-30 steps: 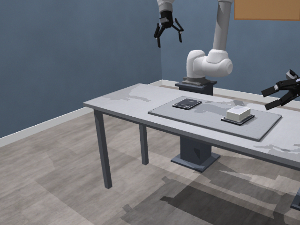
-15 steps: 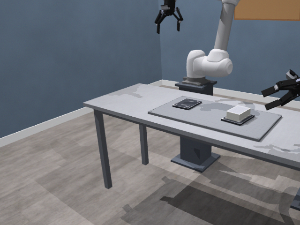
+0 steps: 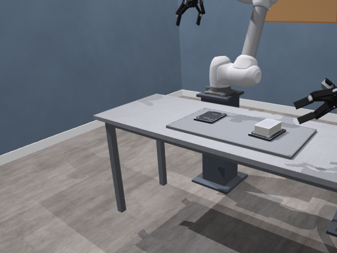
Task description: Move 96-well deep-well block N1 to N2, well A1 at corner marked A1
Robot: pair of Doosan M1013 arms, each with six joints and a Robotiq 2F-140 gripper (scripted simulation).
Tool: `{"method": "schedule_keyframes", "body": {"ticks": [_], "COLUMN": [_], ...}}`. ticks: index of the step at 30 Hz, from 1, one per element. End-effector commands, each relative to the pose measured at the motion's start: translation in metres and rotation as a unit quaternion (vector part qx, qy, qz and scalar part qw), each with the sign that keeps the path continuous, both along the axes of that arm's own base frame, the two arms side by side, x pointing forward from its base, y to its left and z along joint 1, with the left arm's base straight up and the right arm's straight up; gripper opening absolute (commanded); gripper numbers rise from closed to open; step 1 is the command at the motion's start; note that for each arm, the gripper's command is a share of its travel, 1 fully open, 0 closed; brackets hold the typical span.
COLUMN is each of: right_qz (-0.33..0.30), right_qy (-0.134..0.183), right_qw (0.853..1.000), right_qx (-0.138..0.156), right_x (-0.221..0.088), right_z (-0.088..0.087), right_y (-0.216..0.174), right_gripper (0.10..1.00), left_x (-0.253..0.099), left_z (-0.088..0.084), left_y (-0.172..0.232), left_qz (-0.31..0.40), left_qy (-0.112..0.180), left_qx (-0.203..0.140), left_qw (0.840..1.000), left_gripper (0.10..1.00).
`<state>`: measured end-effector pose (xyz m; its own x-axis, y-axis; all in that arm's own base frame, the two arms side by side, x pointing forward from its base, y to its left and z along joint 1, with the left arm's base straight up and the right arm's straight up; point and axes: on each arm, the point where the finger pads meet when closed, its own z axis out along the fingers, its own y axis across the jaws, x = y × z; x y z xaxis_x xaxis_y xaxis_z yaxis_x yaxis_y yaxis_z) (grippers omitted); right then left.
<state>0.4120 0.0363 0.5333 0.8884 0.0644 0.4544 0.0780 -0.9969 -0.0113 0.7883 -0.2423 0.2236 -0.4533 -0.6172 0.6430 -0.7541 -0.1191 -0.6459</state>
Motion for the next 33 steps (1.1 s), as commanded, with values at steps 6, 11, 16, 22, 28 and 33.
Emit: {"method": "schedule_keyframes", "body": {"ticks": [6, 11, 16, 22, 28, 33], "right_qz": [-0.030, -0.038, -0.042, -0.042, -0.042, -0.042], "right_qy": [-0.009, -0.011, -0.013, -0.013, -0.013, -0.013], "right_qw": [0.999, 0.999, 0.999, 0.999, 0.999, 0.999], "right_qx": [-0.013, -0.016, -0.018, -0.018, -0.018, -0.018], "right_x": [-0.020, -0.025, -0.028, -0.028, -0.028, -0.028], "right_z": [0.021, 0.026, 0.028, 0.029, 0.029, 0.029], "right_y": [-0.016, -0.020, -0.022, -0.022, -0.022, -0.022], "right_gripper": [1.000, 1.000, 1.000, 1.000, 1.000, 1.000], "left_x": [0.000, 0.000, 0.000, 0.000, 0.000, 0.000], "left_z": [0.001, 0.001, 0.001, 0.001, 0.001, 0.001], "left_y": [0.000, 0.000, 0.000, 0.000, 0.000, -0.001], "left_qz": [0.000, 0.000, 0.000, 0.000, 0.000, 0.000], "left_qy": [-0.001, -0.001, -0.001, -0.001, -0.001, 0.001], "left_qx": [0.000, 0.000, 0.000, 0.000, 0.000, -0.001], "left_qw": [1.000, 1.000, 1.000, 1.000, 1.000, 1.000], "left_gripper": [1.000, 1.000, 1.000, 1.000, 1.000, 1.000]}}
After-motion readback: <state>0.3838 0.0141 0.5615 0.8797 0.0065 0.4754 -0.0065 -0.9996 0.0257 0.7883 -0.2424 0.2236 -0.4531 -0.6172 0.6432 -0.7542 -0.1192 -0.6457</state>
